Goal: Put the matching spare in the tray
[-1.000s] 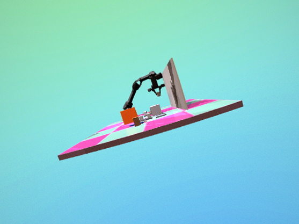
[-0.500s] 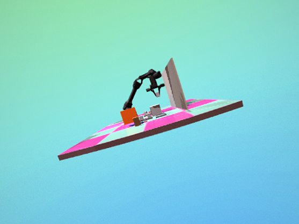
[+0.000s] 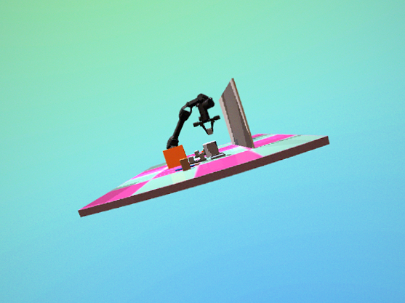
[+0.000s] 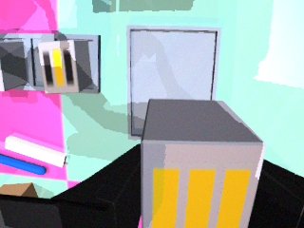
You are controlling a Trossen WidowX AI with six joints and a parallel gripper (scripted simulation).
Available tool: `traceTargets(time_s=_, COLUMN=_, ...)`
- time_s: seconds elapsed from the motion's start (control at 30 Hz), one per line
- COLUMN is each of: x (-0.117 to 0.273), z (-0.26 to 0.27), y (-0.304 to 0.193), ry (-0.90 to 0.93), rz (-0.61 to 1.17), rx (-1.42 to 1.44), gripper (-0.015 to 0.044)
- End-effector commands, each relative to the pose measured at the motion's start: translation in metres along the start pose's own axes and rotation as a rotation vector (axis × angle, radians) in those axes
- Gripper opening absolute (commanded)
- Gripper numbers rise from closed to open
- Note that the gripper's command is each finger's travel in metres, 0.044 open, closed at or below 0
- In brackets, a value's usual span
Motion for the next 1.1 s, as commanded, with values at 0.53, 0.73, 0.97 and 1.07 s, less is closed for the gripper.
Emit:
traceTargets(time_s=0.53, x=-0.013, z=-0.005, y=-0.002, ry=0.001, rz=0.008, rx=0.015, gripper=0.0)
traceTargets(time_s=0.73, x=-0.018, z=-0.006, y=-0.003, ry=0.001, rz=0.009, rx=0.015, gripper=0.0)
traceTargets(time_s=0.97, x=-0.024, z=-0.007, y=-0.003, ry=0.001, rz=0.009, rx=0.015, gripper=0.0)
traceTargets(time_s=1.07, x=-0.027, z=-0.007, y=-0.003, ry=0.001, rz=0.009, rx=0.015, gripper=0.0)
Point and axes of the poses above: the point midway between the two fingers, 35 mm back from their tips, its own x axis back along the fingers, its own z axis across the jaws, y = z × x, the point moved 5 cm from there along x, back along the fingers, and after that the axes turned 7 degrees about -x, right-handed, at the moved point
